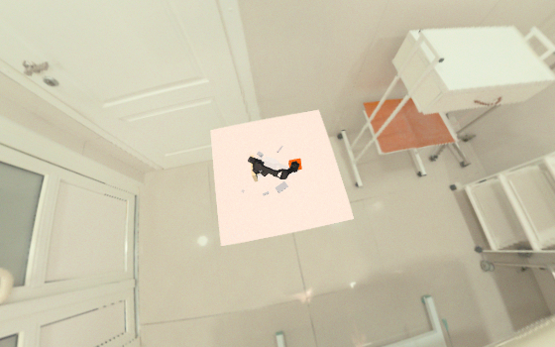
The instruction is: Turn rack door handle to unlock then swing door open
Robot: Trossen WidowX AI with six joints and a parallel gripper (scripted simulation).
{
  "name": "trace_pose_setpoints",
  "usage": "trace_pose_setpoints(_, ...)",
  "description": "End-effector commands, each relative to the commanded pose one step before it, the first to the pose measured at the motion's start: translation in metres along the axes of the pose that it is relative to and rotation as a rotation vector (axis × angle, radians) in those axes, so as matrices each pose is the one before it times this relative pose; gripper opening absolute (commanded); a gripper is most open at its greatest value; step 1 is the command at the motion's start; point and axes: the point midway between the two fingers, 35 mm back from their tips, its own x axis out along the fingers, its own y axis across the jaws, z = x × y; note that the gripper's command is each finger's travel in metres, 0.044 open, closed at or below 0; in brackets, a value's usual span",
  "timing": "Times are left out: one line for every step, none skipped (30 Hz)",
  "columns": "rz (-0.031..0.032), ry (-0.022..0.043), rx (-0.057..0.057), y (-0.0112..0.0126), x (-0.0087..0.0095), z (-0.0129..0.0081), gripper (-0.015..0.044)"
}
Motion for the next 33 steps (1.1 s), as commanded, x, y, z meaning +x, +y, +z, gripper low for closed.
trace_pose_setpoints(-0.00029, 0.00092, 0.1692, -0.00046, 0.0002, -0.00035, 0.0286)
trace_pose_setpoints(-0.00001, -0.00001, 0.0495, 0.0, 0.0, 0.0, 0.0286)
trace_pose_setpoints(-0.00001, -0.00001, 0.0495, 0.0, 0.0, 0.0, 0.0286)
trace_pose_setpoints(-0.00001, -0.00001, 0.0495, 0.0, 0.0, 0.0, 0.0286)
trace_pose_setpoints(0.0, -0.00001, 0.0495, 0.0, 0.0, 0.0, 0.0286)
trace_pose_setpoints(0.0, -0.00001, 0.0495, 0.0, 0.0, 0.0, 0.0286)
trace_pose_setpoints(0.0, -0.00001, 0.0495, 0.0, 0.0, 0.0, 0.0286)
trace_pose_setpoints(0.0, -0.00001, 0.0495, 0.0, 0.0, 0.0, 0.0286)
trace_pose_setpoints(-0.00003, -0.00002, 0.0495, 0.0, -0.00001, 0.0, 0.0286)
trace_pose_setpoints(-0.00003, -0.00002, 0.0495, 0.0, -0.00001, 0.0, 0.0286)
trace_pose_setpoints(-0.00002, -0.00003, 0.0495, 0.0, -0.00001, 0.0, 0.0286)
trace_pose_setpoints(-0.00002, -0.00003, 0.0495, 0.0, -0.00001, 0.0, 0.0286)
trace_pose_setpoints(-0.00002, -0.00003, 0.0495, 0.0, -0.00001, 0.0, 0.0286)
trace_pose_setpoints(-0.00002, -0.00003, 0.0495, 0.0, -0.00001, 0.0, 0.0286)
trace_pose_setpoints(-0.00002, -0.00003, 0.0495, 0.0, -0.00001, 0.0, 0.0286)
trace_pose_setpoints(-0.00002, -0.00003, 0.0495, 0.0, -0.00001, 0.0, 0.0286)
trace_pose_setpoints(-0.00001, -0.00002, 0.0495, 0.0, -0.00001, 0.0, 0.0286)
trace_pose_setpoints(-0.00001, -0.00002, 0.0495, 0.0, -0.00001, 0.0, 0.0286)
trace_pose_setpoints(0.0, 0.00001, 0.0495, 0.0, 0.0, 0.0, 0.0286)
trace_pose_setpoints(0.0, 0.00001, 0.0496, 0.0, 0.0, 0.0, 0.0286)
trace_pose_setpoints(0.0, 0.00001, 0.0496, 0.0, 0.0, 0.0, 0.0286)
trace_pose_setpoints(0.0, 0.00001, 0.0496, 0.0, 0.0, 0.0, 0.0286)
trace_pose_setpoints(0.0, 0.00001, 0.0496, 0.0, 0.0, 0.0, 0.0286)
trace_pose_setpoints(0.0, 0.00001, 0.0496, 0.0, 0.0, 0.0, 0.0286)
trace_pose_setpoints(0.0, 0.00001, 0.0496, 0.0, 0.0, 0.0, 0.0286)
trace_pose_setpoints(0.0, 0.00001, 0.0496, 0.0, 0.0, 0.0, 0.0286)
trace_pose_setpoints(0.0, 0.00001, 0.0496, 0.0, 0.0, 0.0, 0.0286)
trace_pose_setpoints(0.0, 0.00001, 0.0496, 0.0, 0.0, 0.0, 0.0286)
trace_pose_setpoints(0.0, 0.00001, 0.0495, 0.0, 0.0, 0.0, 0.0286)
trace_pose_setpoints(0.0, 0.00001, 0.0496, 0.0, 0.0, 0.0, 0.0286)
trace_pose_setpoints(0.0, 0.00001, 0.0496, 0.0, 0.0, 0.0, 0.0286)
trace_pose_setpoints(0.0, 0.00001, 0.0496, 0.0, 0.0, 0.0, 0.0286)
trace_pose_setpoints(-0.00001, 0.00001, 0.0496, 0.0, 0.0, 0.0, 0.0286)
